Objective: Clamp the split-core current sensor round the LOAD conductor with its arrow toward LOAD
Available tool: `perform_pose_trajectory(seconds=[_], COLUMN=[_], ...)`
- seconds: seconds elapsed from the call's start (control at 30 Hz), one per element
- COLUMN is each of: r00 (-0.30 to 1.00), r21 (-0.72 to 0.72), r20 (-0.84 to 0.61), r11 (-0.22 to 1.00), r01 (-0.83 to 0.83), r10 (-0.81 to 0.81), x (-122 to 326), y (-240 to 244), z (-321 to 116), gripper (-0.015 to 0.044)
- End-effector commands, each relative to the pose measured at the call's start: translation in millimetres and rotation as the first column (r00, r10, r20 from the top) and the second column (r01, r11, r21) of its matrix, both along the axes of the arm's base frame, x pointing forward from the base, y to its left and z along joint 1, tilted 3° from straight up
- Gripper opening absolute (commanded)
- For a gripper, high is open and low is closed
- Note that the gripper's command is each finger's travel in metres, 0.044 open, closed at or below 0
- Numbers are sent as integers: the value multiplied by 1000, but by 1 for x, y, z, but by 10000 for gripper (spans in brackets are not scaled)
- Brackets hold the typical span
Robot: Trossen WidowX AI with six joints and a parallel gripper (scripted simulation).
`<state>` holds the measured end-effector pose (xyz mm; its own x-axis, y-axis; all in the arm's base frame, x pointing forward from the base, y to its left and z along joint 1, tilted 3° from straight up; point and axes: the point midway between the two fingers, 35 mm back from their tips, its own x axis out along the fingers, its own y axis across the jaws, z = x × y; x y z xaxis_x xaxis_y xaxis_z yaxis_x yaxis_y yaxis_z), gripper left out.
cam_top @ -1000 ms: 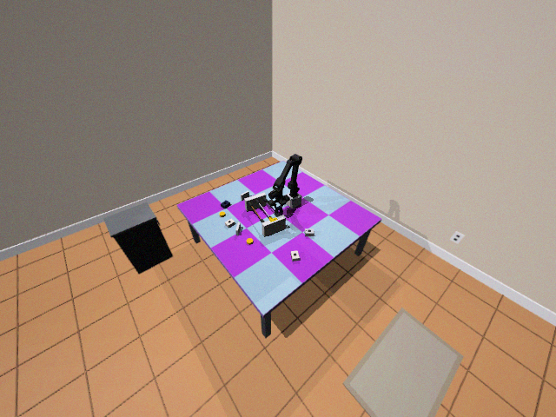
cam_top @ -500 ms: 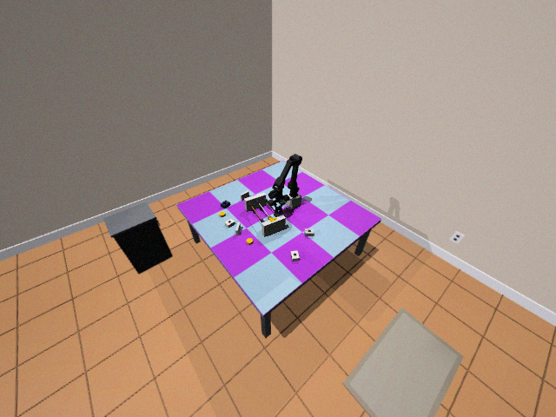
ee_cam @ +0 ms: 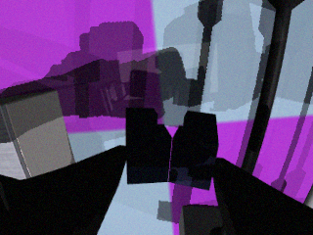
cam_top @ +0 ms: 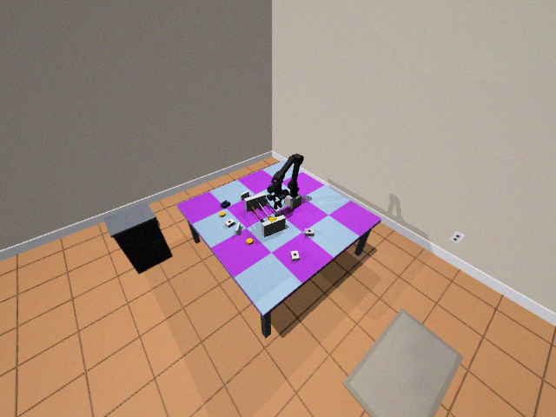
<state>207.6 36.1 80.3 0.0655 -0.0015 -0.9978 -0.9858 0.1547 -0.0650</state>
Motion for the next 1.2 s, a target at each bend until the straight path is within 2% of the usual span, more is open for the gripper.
perform_pose_trajectory(seconds=[0.0, 0.27, 0.47, 0.8, 1.17], r00=[1000, 1000, 1000, 932, 717], r21=[4, 5, 8, 31, 54], r20=[4, 2, 2, -2, -17], r11=[1000, 1000, 999, 931, 716], r01=[-4, -5, 31, 363, 696], r10=[4, 5, -31, -363, -697], x=[0, -2, 0, 14, 30], y=[0, 0, -1, -2, -3], z=[21, 57, 60, 63, 65], gripper=[0, 0, 0, 0, 0])
